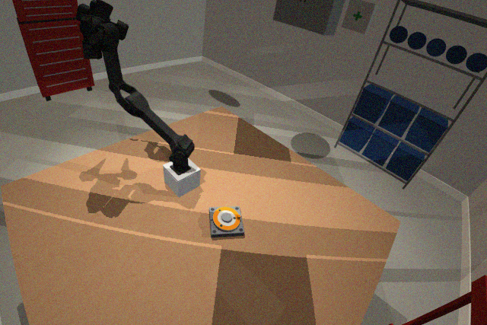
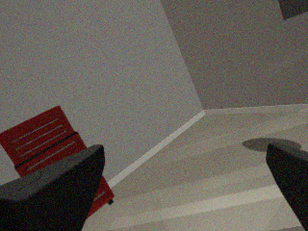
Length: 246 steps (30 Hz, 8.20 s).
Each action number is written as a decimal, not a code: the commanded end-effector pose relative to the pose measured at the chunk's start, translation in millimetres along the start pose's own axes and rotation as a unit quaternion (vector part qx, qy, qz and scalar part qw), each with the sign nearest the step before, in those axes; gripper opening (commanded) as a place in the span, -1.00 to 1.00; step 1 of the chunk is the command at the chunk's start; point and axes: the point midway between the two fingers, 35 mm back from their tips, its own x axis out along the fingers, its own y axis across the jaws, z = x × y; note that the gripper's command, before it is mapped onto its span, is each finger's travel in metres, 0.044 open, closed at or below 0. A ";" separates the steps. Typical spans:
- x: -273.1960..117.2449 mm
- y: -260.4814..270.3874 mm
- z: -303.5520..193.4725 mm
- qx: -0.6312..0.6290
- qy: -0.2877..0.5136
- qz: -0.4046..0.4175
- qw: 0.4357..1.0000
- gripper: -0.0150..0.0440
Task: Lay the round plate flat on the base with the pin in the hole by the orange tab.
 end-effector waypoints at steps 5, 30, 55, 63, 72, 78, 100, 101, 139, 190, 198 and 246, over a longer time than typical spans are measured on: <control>-13.0 -24.1 84.0 0.245 -0.046 0.052 0.967 0.42; -164.4 -266.3 344.5 0.812 -0.220 0.374 0.391 -0.49; -383.9 -609.0 276.7 0.587 -0.253 0.672 -0.375 -0.49; -440.2 -692.2 179.3 0.337 -0.212 0.739 -0.543 -0.49; -477.7 -744.9 36.1 -0.012 -0.143 0.773 -0.618 -0.49; -483.3 -749.4 -70.5 -0.261 -0.112 0.769 -0.573 -0.49; -459.9 -707.1 -219.0 -0.581 -0.098 0.716 -0.373 -0.49; -460.4 -709.7 -224.2 -0.581 -0.098 0.716 -0.373 -0.49; -497.8 -722.9 -254.0 -0.581 -0.098 0.717 -0.373 -0.49; -533.0 -677.0 -271.4 -0.581 -0.099 0.718 -0.371 -0.49; -532.0 -665.6 -276.1 -0.581 -0.100 0.718 -0.371 -0.49; -500.2 -631.5 -290.6 -0.582 -0.100 0.717 -0.370 -0.49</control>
